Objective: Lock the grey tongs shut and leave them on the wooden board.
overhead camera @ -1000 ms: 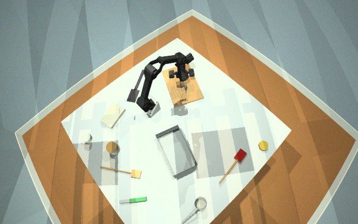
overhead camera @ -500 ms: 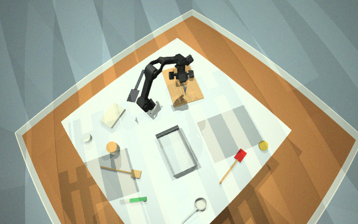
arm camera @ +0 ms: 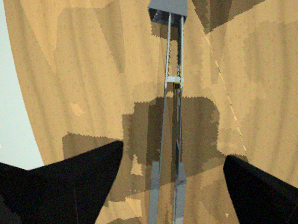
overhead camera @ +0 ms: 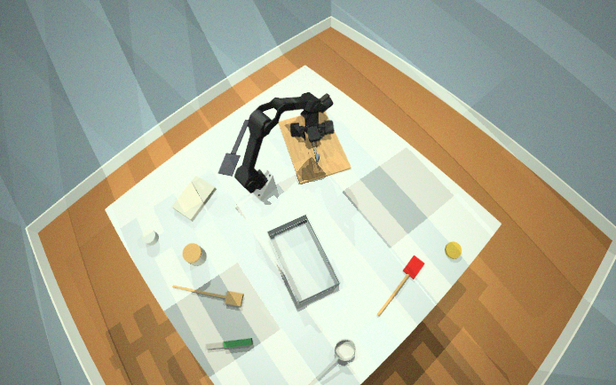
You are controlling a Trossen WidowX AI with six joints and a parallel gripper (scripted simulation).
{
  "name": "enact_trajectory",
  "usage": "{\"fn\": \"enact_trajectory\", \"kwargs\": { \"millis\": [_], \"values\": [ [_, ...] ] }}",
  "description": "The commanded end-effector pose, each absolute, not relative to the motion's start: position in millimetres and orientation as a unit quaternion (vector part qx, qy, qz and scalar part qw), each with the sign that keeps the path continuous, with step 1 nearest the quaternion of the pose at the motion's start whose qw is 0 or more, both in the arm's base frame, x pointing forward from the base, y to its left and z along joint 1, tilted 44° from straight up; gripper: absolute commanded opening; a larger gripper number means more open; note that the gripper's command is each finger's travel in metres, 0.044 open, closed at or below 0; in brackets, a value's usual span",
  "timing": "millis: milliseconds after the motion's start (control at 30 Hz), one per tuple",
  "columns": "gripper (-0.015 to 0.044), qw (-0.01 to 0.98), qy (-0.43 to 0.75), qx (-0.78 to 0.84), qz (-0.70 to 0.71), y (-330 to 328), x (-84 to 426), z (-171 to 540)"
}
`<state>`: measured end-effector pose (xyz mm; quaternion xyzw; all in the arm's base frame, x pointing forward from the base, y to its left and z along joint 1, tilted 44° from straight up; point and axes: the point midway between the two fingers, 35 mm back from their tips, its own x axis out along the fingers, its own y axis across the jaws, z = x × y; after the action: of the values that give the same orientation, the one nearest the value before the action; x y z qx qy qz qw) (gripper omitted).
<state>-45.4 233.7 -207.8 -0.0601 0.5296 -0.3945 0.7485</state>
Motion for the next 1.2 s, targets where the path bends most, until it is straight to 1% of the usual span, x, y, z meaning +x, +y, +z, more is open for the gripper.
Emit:
{"fn": "enact_trajectory", "kwargs": {
  "millis": [0,33,67,267,333,467,600,867,1167],
  "values": [
    [0.0401,0.748,0.53,-0.06,-0.395,233.8,-45.5,-207.7],
    [0.0428,0.748,0.53,-0.06,-0.395,233.8,-45.5,-207.7],
    [0.044,0.748,0.53,-0.06,-0.395,233.8,-45.5,-207.7],
    [0.044,0.747,0.532,-0.058,-0.393,247.4,-29.2,-190.7],
    [0.044,0.748,0.532,-0.057,-0.392,258.3,-12.6,-173.8],
    [0.044,0.75,0.529,-0.055,-0.392,278.6,36.8,-125.1],
    [0.044,0.752,0.524,-0.057,-0.395,284.3,81.6,-80.8],
    [0.044,0.752,0.524,-0.057,-0.395,285.7,83.8,-76.8],
    [0.044,0.75,0.527,-0.047,-0.396,315.0,77.0,-37.2]
  ]
}}
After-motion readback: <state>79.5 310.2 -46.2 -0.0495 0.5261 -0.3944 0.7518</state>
